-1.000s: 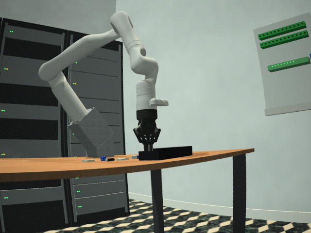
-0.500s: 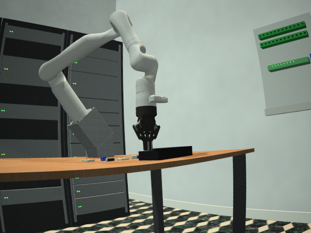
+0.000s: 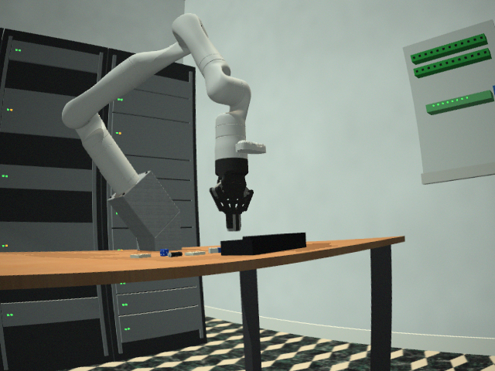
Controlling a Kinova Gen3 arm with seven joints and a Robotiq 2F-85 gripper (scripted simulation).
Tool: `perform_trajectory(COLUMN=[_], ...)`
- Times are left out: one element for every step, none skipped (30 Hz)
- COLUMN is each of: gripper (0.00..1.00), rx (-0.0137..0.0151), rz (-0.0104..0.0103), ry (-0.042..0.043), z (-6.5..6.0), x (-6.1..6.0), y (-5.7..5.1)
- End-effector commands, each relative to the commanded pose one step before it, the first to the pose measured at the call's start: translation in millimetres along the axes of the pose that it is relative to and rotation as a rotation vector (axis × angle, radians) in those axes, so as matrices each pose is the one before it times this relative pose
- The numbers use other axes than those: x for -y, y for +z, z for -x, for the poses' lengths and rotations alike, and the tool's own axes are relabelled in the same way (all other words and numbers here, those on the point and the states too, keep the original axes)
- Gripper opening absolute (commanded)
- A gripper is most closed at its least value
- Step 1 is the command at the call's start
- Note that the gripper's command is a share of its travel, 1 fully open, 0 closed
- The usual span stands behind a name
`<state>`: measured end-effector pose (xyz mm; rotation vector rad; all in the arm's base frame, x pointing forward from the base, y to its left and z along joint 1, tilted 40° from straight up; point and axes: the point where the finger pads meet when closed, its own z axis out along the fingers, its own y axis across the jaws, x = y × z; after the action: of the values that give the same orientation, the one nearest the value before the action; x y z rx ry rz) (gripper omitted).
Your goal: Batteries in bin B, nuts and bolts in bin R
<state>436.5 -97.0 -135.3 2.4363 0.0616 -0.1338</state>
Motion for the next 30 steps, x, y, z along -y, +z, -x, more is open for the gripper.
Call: perform_trajectory(gripper=[0.09, 0.09, 0.09, 0.09, 0.09, 0.09, 0.09, 0.09, 0.09, 0.09, 0.09, 0.09, 0.09, 0.09, 0.09, 0.09, 0.09, 0.09, 0.09, 0.09, 0.09, 0.09, 0.09, 0.09, 0.09, 0.09, 0.09, 0.09, 0.09, 0.09], rx=[-0.01368, 0.00000, 0.00000, 0.00004, -0.00001, -0.00001, 0.00000, 0.00000, -0.00001, 0.00000, 0.00000, 0.00000, 0.00000, 0.00000, 0.00000, 0.00000, 0.00000, 0.00000, 0.00000, 0.00000, 0.00000, 0.00000, 0.00000, 0.00000, 0.00000, 0.00000, 0.00000, 0.00000, 0.00000, 0.00001], rz=[-0.00535, 0.00000, 0.00000, -0.00004, 0.00002, 0.00001, 0.00001, 0.00000, -0.00001, -0.00002, 0.00000, 0.00000, -0.00001, -0.00002, -0.00002, -0.00002, -0.00002, -0.00001, -0.00001, -0.00001, -0.00001, -0.00001, -0.00001, -0.00001, -0.00001, -0.00001, -0.00001, 0.00000, 0.00000, 0.00001], ry=[-0.00294, 0.00000, 0.00000, -0.00003, 0.00001, 0.00001, 0.00000, 0.00000, 0.00000, 0.00000, 0.00000, 0.00000, 0.00000, 0.00000, 0.00000, 0.00000, 0.00000, 0.00000, 0.00000, 0.00000, 0.00000, 0.00000, 0.00000, 0.00000, 0.00000, 0.00000, 0.00000, 0.00000, 0.00000, 0.00000], z=[-4.02, 0.00, -0.01, 0.03, -0.03, -0.01, 0.00, 0.00, 0.28, 0.28, 0.00, 0.00, 0.26, 0.27, 0.27, 0.27, 0.27, 0.27, 0.27, 0.27, 0.27, 0.27, 0.27, 0.27, 0.27, 0.27, 0.23, 0.00, 0.00, -0.03], x=[3.26, 0.00, 0.00, 0.00, 0.00, 0.00, 0.00, 0.00, 4.99, 4.99, 0.00, 0.00, 5.00, 4.99, 4.99, 5.00, 5.00, 5.00, 5.00, 5.00, 5.00, 5.00, 5.00, 5.00, 5.00, 5.00, 4.36, 0.00, 0.00, 0.02], y=[-15.94, -1.73, 0.00, 0.07, -0.02, -0.01, -0.01, -0.01, -0.02, 0.00, 0.00, 0.00, 0.00, 0.00, 0.00, 0.00, 0.00, 0.00, 0.00, 0.00, 0.00, 0.00, 0.00, 0.00, 0.00, 0.00, 0.00, 0.00, 0.00, -0.01])
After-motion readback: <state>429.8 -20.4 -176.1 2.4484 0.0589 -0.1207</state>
